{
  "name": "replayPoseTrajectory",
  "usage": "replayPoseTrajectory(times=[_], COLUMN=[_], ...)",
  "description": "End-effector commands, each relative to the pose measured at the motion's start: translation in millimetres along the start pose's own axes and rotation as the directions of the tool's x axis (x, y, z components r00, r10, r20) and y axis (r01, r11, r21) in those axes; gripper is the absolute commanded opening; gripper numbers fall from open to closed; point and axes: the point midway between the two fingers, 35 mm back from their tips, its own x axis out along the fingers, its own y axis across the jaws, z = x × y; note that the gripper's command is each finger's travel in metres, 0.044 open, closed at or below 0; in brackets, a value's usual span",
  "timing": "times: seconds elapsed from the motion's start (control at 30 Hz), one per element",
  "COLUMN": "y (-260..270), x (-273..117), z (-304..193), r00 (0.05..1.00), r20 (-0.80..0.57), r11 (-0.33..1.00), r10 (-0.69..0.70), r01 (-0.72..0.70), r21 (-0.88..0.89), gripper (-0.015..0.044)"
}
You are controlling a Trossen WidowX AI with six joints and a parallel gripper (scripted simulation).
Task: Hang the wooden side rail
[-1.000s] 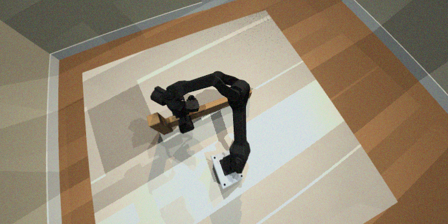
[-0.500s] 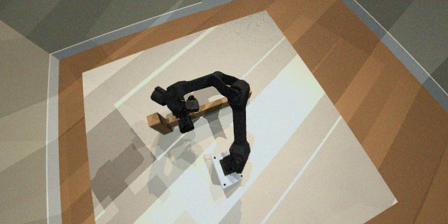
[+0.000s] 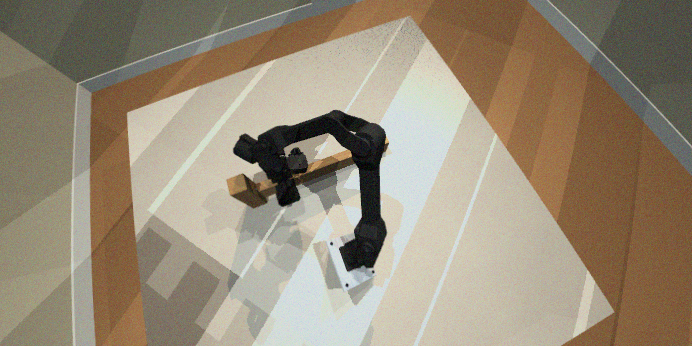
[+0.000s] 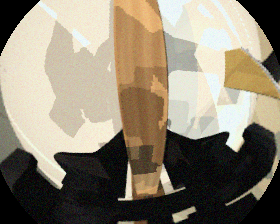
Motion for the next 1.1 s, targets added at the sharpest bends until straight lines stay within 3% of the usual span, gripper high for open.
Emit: replayPoseTrajectory(times=[0.0,1.07], y=[-0.1,-0.1], x=[-0.8,4.4], z=[-2.5,-2.5], r00=[1.000,1.000], r20=[-0.006,-0.006], r11=[1.000,1.000], r10=[0.005,0.005], r01=[-0.005,-0.005], r21=[-0.004,-0.004], gripper=[0.0000,0.0000])
